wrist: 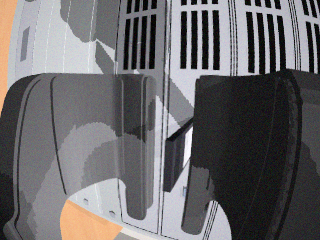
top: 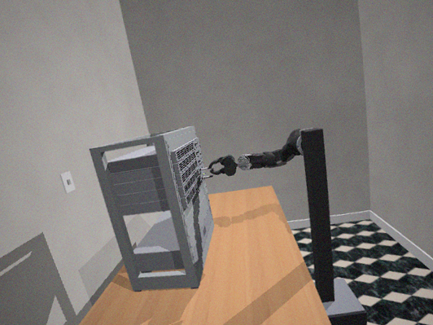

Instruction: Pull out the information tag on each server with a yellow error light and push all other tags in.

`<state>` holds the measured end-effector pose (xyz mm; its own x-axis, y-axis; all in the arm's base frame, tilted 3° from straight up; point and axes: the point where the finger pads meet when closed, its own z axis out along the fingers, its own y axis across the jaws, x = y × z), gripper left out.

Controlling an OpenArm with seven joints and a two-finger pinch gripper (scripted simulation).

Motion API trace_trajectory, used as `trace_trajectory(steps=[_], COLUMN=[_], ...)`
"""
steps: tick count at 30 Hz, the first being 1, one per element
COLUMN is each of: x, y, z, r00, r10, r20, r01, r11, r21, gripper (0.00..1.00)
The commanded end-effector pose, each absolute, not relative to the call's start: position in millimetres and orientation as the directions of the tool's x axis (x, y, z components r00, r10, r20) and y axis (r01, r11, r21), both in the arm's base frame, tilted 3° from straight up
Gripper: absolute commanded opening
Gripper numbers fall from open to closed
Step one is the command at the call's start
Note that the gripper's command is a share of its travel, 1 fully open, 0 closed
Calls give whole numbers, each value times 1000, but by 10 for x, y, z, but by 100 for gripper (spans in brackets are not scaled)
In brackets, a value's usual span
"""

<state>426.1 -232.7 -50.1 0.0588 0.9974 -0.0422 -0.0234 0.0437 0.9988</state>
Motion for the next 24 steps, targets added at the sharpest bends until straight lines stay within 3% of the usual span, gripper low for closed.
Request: trace_trajectory(steps=[1,12,24], x=[4258,4225,3800], y=[-2334,-2327,-2333], z=[-463,-460,-479], r00=[60,58,58], r10=[997,997,997], r20=[-41,-41,-41], r01=[-37,-38,-39], r11=[43,43,43], r21=[998,998,998], gripper=[10,10,10])
